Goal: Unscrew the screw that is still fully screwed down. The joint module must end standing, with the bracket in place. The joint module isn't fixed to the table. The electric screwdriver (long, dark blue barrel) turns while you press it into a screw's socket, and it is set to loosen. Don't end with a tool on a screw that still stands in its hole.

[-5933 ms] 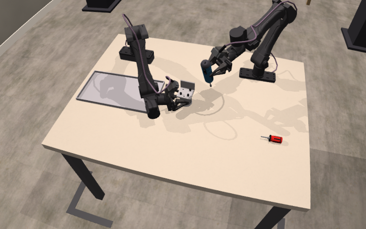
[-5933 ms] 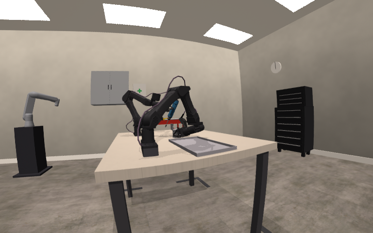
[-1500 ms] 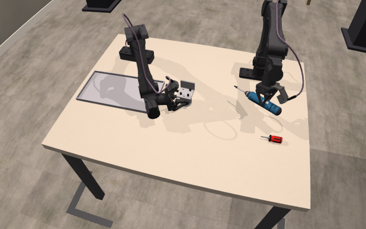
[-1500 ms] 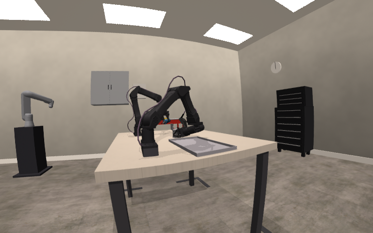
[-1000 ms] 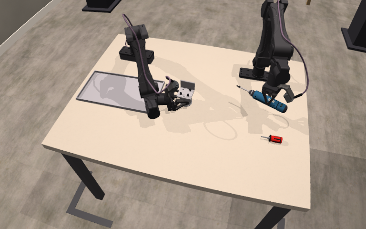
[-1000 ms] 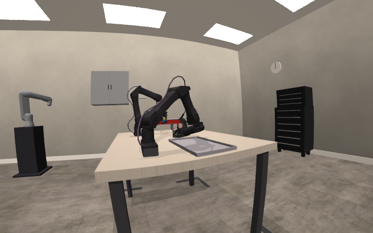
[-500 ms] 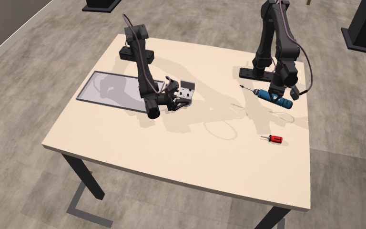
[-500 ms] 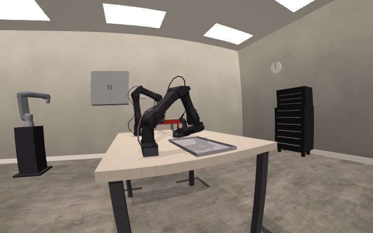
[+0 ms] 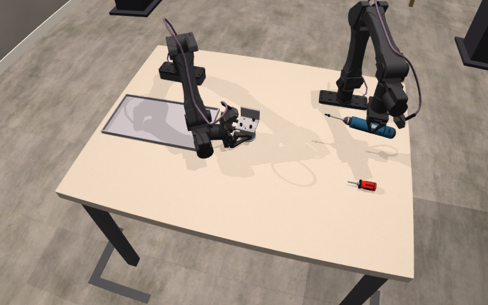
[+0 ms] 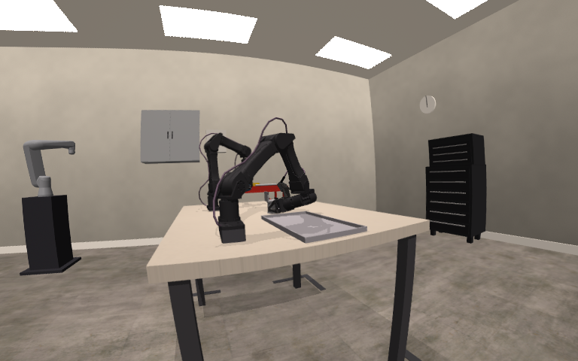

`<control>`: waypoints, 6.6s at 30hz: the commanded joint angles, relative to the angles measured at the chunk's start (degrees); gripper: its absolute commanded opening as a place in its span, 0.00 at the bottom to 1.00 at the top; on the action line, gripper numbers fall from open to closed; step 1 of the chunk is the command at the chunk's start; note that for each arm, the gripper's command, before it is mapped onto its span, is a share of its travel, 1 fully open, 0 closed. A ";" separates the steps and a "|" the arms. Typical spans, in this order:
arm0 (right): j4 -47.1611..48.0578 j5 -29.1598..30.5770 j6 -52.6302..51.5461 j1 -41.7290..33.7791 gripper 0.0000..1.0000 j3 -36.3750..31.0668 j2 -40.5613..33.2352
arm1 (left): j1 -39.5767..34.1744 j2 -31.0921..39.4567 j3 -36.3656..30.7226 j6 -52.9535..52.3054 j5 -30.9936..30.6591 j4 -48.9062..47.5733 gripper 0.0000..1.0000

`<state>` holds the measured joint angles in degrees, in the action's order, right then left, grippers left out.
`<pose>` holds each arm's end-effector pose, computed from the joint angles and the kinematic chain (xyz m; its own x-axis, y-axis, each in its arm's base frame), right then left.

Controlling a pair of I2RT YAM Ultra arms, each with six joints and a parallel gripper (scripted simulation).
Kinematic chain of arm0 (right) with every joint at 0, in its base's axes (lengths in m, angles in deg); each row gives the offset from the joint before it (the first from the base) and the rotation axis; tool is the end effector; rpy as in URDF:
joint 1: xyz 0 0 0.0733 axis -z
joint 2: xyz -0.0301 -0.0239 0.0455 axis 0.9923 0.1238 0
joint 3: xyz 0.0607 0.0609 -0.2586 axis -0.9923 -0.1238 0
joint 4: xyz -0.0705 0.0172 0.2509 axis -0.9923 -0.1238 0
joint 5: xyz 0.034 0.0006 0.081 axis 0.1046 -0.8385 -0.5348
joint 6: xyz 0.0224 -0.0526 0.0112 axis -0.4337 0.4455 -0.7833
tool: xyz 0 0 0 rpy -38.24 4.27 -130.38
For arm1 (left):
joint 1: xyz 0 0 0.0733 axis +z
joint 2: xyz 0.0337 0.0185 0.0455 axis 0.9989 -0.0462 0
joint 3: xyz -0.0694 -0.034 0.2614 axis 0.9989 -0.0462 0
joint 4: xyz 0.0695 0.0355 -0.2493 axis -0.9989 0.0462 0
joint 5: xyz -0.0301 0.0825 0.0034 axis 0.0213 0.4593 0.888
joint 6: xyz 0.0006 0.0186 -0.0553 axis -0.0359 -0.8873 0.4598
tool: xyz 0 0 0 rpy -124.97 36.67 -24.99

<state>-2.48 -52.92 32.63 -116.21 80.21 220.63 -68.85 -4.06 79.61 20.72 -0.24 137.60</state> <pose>0.3239 0.2625 0.0227 0.1378 -0.2190 -0.9659 -0.8476 -0.5307 -0.0006 0.2399 0.0815 0.2451 -0.0503 -0.9987 -0.0046 -0.9987 0.0504 -0.0091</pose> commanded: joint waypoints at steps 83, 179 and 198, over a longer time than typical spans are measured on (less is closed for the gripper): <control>-0.77 -1.71 0.46 -0.45 0.59 1.60 -0.09 | -0.16 -3.58 -12.53 1.30 -0.06 -15.98 0.42; -0.77 -1.71 0.46 -0.45 0.59 1.60 -0.09 | -0.11 -6.46 -16.22 0.41 -0.01 -23.00 0.42; -0.77 -1.71 0.46 -0.45 0.59 1.60 -0.09 | -0.07 -6.07 -16.49 0.28 -0.27 -23.28 0.42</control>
<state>-2.48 -52.92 32.63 -116.21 80.21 220.63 -68.98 -10.10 63.65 21.95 -0.18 116.46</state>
